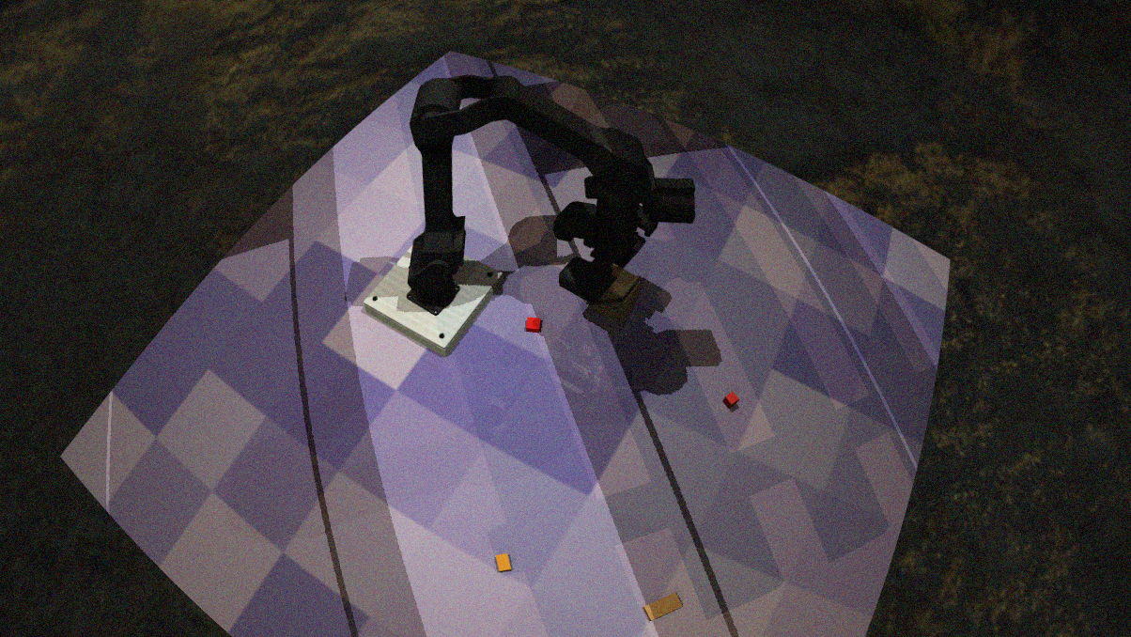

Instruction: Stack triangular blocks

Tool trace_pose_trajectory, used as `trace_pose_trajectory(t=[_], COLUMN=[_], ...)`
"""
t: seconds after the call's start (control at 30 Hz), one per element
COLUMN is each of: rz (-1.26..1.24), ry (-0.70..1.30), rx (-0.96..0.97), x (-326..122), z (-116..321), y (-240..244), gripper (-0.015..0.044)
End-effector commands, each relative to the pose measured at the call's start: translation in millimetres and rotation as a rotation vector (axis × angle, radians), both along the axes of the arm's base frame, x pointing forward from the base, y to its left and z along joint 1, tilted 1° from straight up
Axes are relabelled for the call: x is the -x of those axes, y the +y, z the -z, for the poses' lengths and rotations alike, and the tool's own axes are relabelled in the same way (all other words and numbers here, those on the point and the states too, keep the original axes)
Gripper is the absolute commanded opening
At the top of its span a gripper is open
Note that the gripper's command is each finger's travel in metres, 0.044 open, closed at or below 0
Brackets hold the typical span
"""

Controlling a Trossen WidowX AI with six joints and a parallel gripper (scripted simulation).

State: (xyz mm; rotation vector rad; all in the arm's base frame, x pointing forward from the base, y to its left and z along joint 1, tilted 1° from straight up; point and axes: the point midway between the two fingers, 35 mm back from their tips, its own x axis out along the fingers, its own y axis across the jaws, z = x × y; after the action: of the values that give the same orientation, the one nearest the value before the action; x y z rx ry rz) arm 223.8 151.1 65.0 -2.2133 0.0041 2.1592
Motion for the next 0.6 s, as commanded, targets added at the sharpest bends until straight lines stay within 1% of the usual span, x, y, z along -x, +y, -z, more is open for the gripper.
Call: trace_pose_trajectory(t=[0.0, 0.57], rz=[-0.003, -0.004], ry=[0.001, 0.0], rx=[-0.004, -0.005], x=[-1.0, -2.3], z=[2.8, 6.1], y=[0.5, 0.3], gripper=[0.0, 0.0])
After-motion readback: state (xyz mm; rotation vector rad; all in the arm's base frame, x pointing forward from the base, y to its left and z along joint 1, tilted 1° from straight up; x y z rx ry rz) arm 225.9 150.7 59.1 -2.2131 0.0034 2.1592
